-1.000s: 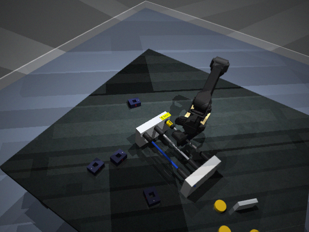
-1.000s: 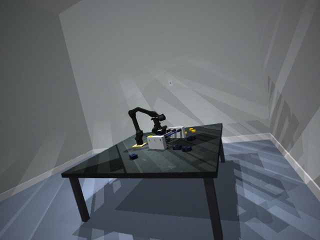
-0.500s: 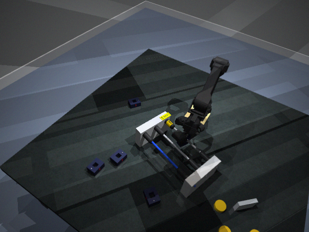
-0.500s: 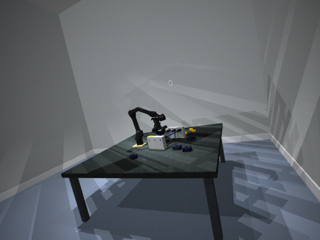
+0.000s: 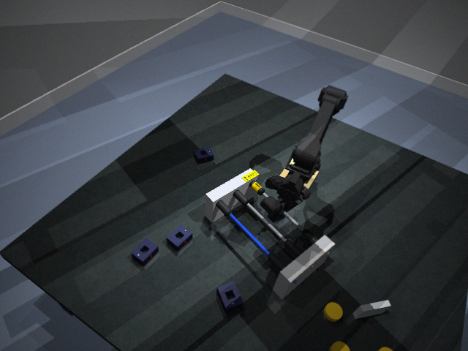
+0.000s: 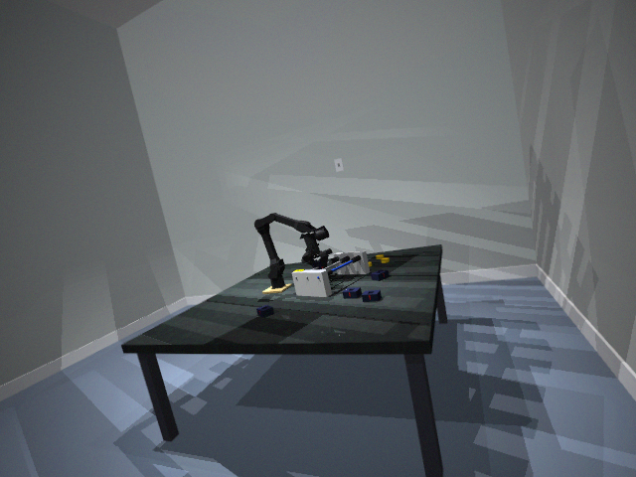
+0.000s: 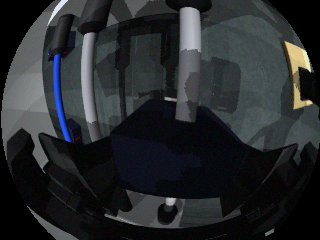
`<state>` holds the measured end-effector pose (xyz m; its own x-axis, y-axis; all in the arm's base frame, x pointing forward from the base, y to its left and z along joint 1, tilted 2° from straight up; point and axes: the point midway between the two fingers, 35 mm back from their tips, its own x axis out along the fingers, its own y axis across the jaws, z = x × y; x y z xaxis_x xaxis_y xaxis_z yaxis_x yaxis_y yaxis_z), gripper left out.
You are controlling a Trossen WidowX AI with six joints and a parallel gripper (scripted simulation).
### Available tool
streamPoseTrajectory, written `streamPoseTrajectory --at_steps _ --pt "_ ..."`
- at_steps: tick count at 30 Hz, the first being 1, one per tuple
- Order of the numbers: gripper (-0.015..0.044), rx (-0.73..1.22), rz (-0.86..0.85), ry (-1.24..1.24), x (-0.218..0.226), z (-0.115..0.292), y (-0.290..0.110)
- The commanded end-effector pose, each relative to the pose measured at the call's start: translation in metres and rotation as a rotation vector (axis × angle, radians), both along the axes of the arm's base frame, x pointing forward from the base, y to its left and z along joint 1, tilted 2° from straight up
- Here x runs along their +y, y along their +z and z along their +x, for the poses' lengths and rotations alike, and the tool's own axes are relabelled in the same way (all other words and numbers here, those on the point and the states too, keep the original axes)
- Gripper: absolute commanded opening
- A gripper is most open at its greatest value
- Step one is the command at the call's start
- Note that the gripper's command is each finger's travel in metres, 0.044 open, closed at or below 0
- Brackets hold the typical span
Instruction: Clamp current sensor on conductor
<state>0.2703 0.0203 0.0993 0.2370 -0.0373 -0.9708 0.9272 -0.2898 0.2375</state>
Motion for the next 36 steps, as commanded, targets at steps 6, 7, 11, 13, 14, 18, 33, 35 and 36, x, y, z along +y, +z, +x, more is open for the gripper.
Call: streamPoseTrajectory --at_steps 6,7,11,13,14,18,33,35,36 --pt "0.0000 0.004 0.001 0.000 0.0000 -0.0001 -0.0005" --pt "0.0000 0.004 0.001 0.000 0.0000 -0.0001 -0.0005" --pt "0.0000 0.056 0.015 0.003 0.0000 -0.0004 -0.0008" --pt "0.0000 0.105 0.030 0.005 0.0001 -0.0007 -0.0010" --pt "0.0000 0.130 0.038 0.005 0.0001 -0.0009 -0.0009" --pt "0.0000 0.171 0.051 0.006 0.0001 -0.0012 -0.0008" --pt "0.0000 0.171 0.051 0.005 -0.0003 -0.0001 -0.0032" --pt "0.0000 0.172 0.051 0.005 -0.0002 -0.0004 -0.0058" --pt "0.0026 0.172 0.050 0.002 -0.0005 -0.0012 -0.0021"
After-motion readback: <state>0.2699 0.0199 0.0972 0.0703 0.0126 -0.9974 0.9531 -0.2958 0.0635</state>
